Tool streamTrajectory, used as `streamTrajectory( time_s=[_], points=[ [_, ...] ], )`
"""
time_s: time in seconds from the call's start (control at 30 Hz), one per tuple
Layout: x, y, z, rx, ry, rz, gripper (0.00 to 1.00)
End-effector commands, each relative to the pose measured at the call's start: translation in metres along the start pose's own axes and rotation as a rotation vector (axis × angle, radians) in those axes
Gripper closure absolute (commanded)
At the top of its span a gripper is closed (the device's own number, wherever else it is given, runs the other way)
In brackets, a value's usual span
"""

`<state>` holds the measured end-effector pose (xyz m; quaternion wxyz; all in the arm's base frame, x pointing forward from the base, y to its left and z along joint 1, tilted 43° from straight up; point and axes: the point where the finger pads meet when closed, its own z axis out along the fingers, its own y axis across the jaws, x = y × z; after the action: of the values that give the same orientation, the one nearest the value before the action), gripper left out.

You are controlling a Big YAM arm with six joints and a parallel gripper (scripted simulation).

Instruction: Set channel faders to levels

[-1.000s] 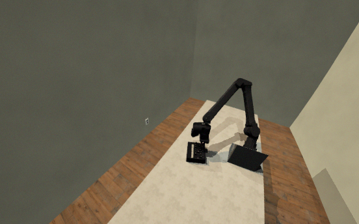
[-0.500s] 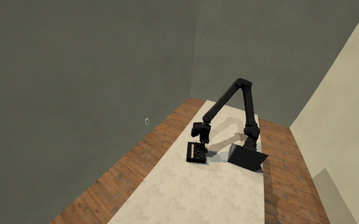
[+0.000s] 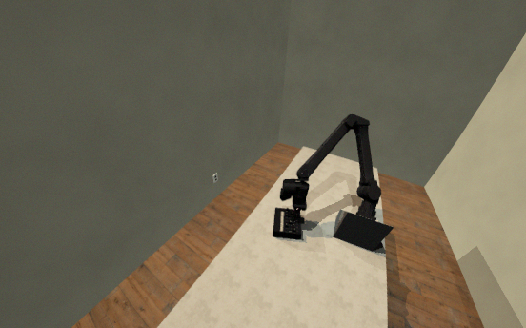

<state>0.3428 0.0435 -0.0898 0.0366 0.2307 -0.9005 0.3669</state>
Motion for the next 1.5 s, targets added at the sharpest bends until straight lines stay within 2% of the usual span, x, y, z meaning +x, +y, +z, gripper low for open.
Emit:
streamTrajectory(
  time_s=[0.0,1.47],
  points=[
    [-0.005,0.0007,-0.0039,0.004,-0.027,0.012,1.0],
    [-0.0102,0.0004,-0.0039,0.003,-0.029,0.015,1.0]
  ],
)
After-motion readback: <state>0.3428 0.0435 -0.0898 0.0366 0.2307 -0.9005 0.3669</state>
